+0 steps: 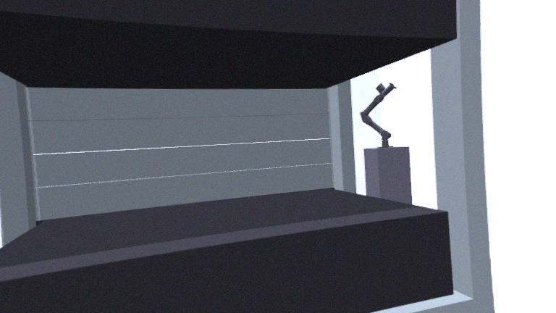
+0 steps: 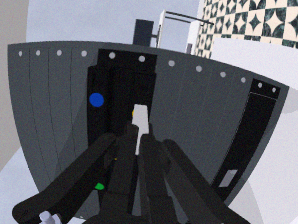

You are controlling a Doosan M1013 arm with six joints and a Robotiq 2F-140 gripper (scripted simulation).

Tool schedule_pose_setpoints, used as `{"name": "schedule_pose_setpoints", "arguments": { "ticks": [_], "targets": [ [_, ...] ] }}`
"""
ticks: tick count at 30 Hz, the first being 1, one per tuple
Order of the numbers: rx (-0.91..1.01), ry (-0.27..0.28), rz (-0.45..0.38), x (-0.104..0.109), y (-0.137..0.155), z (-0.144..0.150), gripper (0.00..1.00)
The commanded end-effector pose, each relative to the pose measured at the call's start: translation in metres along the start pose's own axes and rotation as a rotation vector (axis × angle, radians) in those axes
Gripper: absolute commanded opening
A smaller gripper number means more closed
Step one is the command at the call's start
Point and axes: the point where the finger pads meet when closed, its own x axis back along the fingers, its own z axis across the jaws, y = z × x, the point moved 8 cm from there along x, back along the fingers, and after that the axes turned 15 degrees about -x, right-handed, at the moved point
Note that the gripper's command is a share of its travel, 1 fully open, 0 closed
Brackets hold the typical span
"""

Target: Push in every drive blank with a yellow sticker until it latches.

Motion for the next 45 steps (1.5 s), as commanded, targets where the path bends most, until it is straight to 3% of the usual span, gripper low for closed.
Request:
{"name": "schedule_pose_setpoints", "arguments": {
  "ticks": [1, 45],
  "targets": [
    [0.000, 0.000, 0.000, 0.000, 0.000, 0.000, 0.00],
    [0.000, 0.000, 0.000, -0.022, 0.000, 0.000, 0.00]
  ]
}}
